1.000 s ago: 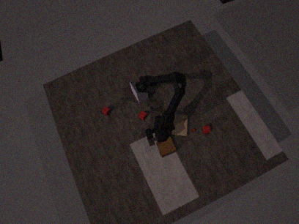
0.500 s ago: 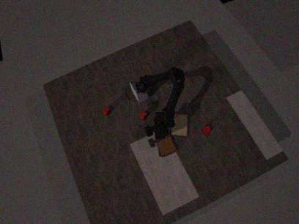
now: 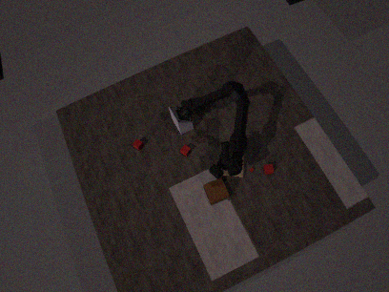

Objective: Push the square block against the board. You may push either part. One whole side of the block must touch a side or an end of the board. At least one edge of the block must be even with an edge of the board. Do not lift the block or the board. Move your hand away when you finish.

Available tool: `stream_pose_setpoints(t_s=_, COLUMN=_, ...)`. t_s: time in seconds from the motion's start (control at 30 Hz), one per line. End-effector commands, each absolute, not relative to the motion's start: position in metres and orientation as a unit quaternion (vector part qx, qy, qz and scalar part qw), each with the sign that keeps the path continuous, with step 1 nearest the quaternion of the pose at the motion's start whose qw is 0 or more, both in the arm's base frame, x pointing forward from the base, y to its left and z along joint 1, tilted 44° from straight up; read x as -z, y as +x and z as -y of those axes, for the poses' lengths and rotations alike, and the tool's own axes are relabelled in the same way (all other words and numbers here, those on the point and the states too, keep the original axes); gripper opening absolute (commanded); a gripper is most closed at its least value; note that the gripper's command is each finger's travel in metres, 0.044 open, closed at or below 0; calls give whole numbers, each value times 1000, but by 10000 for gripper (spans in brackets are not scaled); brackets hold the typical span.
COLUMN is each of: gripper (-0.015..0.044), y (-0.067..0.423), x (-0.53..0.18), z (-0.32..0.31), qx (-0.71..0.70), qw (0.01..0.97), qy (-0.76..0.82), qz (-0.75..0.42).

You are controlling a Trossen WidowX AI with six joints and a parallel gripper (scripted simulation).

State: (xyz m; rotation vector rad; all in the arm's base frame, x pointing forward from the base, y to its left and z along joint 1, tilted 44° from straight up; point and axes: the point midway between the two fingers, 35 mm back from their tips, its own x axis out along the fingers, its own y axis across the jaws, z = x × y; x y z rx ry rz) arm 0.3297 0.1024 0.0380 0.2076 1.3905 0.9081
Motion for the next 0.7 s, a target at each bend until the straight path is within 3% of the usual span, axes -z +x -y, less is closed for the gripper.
stream_pose_setpoints(t_s=0.0, gripper=0, y=330, x=-57, z=-120, qx=-435, qw=677, qy=57, qz=-591)
stream_pose_setpoints(t_s=0.67, gripper=0, y=304, x=-141, z=-203, qx=-593, qw=667, qy=-120, qz=-435)
